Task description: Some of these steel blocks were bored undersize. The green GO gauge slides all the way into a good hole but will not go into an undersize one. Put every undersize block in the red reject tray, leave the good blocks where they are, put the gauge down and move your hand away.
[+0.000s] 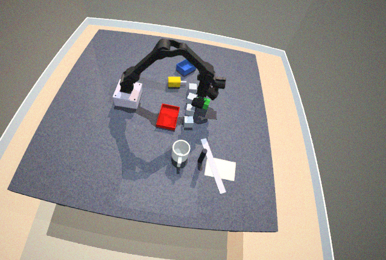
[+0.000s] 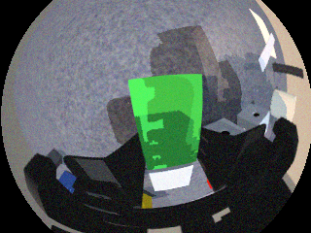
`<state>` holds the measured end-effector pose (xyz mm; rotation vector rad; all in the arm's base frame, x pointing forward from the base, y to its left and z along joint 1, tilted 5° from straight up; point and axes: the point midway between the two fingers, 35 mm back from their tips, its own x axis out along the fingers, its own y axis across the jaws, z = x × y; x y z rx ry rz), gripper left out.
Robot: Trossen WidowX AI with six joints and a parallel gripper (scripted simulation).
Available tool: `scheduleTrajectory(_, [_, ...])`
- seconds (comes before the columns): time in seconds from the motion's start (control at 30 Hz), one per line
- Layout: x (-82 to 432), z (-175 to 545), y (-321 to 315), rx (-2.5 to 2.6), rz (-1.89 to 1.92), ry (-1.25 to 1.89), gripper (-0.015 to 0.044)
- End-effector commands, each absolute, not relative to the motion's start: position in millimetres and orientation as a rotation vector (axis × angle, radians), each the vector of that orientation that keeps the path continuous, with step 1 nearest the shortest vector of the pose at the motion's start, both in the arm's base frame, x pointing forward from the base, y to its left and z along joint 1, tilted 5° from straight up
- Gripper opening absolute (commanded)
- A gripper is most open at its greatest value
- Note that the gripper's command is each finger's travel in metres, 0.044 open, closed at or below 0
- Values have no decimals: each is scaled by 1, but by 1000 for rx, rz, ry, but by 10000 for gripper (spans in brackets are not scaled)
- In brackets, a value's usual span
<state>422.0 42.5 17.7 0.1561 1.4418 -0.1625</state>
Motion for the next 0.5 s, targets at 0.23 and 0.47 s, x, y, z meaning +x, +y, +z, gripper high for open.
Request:
scheduleTrajectory(0.23, [430,22,42,152,-161,1428,0])
scheduleTrajectory(0.47, [432,22,42,152,-161,1428,0])
